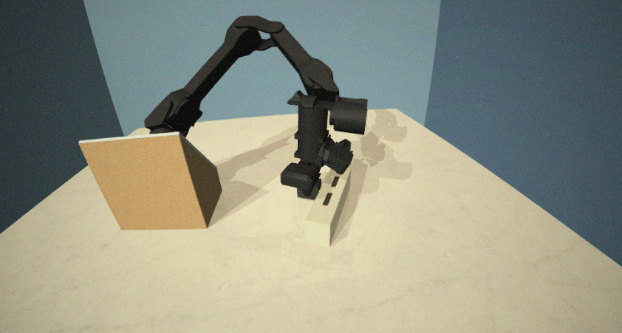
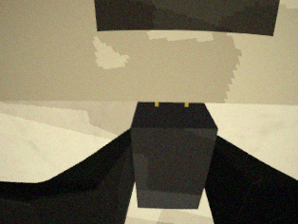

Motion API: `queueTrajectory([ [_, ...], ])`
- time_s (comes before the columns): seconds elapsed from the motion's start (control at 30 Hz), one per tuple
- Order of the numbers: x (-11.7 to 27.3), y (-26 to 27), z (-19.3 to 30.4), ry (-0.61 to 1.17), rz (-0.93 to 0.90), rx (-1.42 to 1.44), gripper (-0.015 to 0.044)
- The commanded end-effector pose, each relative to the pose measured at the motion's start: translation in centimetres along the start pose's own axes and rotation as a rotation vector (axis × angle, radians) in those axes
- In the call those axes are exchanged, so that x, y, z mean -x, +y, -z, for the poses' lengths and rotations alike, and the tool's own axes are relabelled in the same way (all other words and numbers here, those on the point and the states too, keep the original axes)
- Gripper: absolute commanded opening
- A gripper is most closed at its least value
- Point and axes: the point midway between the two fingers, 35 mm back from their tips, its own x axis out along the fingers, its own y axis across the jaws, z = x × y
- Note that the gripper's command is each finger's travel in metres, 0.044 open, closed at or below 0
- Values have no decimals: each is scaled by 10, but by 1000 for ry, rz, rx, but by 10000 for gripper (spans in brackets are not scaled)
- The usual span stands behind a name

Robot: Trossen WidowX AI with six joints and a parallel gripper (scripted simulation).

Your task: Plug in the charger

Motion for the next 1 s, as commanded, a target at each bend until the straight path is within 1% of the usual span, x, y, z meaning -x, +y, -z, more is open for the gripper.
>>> queueTrajectory([
  [0.0, -1, 0, 2, 2, -2, -3, 0],
  [0.97, 0, 0, 5, 3, -2, -3, 0],
])
